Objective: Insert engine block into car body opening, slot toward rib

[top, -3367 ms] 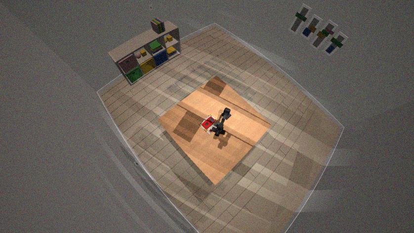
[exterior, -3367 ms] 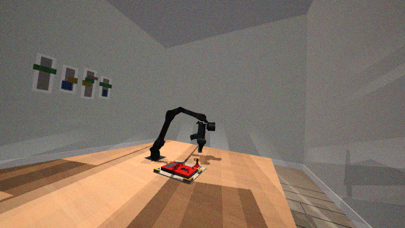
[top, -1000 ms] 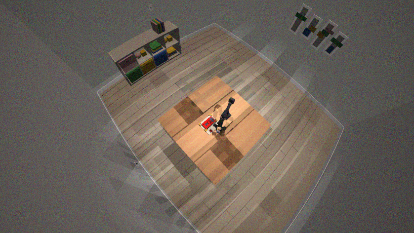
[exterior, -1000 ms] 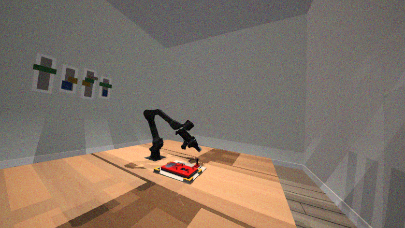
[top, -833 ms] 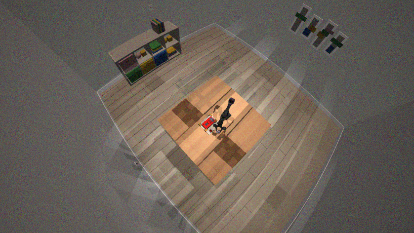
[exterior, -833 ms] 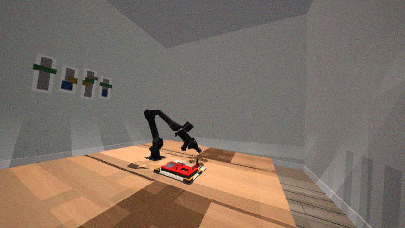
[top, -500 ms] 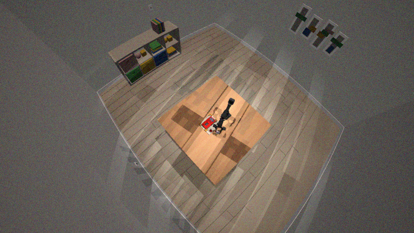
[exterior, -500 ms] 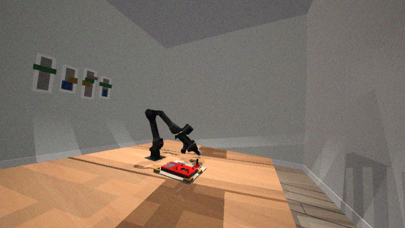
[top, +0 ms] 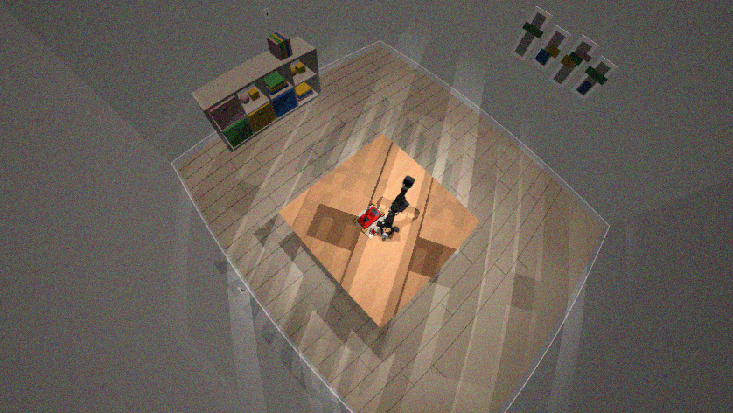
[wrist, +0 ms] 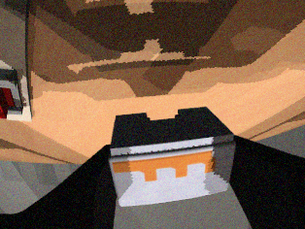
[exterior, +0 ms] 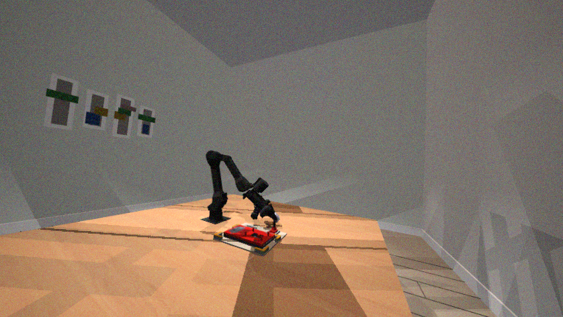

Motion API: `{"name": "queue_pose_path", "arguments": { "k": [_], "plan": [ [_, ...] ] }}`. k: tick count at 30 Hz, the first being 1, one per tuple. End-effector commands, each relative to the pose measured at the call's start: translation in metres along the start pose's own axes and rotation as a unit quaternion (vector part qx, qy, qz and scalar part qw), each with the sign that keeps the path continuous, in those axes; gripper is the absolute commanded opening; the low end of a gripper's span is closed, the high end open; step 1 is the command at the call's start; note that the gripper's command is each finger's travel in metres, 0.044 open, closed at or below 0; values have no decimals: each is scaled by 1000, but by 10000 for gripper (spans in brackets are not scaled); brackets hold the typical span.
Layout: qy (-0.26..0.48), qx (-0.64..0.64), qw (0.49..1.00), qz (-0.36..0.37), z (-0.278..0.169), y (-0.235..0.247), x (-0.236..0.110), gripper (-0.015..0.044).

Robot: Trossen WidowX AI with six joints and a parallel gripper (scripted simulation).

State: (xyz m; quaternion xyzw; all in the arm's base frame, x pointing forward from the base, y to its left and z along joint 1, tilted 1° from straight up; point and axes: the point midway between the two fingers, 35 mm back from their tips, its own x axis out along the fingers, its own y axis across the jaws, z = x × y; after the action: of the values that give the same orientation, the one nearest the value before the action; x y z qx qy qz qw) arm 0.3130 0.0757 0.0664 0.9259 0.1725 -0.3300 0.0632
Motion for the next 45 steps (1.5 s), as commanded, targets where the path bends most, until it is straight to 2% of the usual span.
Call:
{"name": "queue_pose_path", "arguments": {
  "k": [1,16,33,40,45],
  "plan": [
    [0,2,1000,-2,7,-1,5,0],
    [0,2,1000,-2,20,0,19,0],
    [6,0,1000,0,19,0,18,440],
    [4,1,1000,-1,18,0,16,440],
    [0,2,1000,-1,16,0,-2,440]
  ]
}}
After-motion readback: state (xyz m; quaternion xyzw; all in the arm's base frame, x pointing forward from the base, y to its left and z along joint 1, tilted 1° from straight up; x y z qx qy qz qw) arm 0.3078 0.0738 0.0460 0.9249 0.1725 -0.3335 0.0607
